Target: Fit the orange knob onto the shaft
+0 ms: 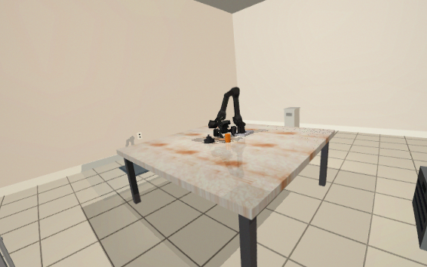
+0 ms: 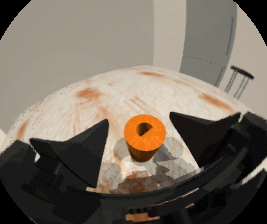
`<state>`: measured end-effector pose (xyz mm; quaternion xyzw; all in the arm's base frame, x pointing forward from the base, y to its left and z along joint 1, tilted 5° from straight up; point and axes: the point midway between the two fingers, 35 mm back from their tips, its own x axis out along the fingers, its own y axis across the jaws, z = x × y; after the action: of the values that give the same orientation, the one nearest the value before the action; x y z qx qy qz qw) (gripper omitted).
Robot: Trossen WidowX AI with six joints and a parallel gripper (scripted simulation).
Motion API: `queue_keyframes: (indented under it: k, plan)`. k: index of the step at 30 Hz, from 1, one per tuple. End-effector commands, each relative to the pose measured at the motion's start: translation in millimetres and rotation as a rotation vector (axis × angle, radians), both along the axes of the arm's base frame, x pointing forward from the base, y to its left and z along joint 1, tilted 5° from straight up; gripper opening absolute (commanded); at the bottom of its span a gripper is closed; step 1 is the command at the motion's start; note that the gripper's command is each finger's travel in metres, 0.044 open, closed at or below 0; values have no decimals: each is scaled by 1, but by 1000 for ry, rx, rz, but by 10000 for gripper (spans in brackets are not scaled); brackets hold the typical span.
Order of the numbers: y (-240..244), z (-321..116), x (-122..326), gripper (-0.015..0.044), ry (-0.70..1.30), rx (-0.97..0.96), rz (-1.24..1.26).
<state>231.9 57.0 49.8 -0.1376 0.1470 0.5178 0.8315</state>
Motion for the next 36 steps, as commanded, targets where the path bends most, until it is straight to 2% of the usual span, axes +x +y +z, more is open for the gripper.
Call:
queue_keyframes:
  k: [1,3,10,15,23,29,36]
  plan:
    - [0,0,0,440,0,2,0]
    - [0,7,1,440,0,1,0]
    - [6,79,-3,440,-1,0,0]
    - [8,78,-2,440,45,-34,5]
    - [20,71,-2,440,460,-567,11]
    - [15,99,-3,440,519,-1038,-75]
    - [14,104,-3,440,510,-1090,-90]
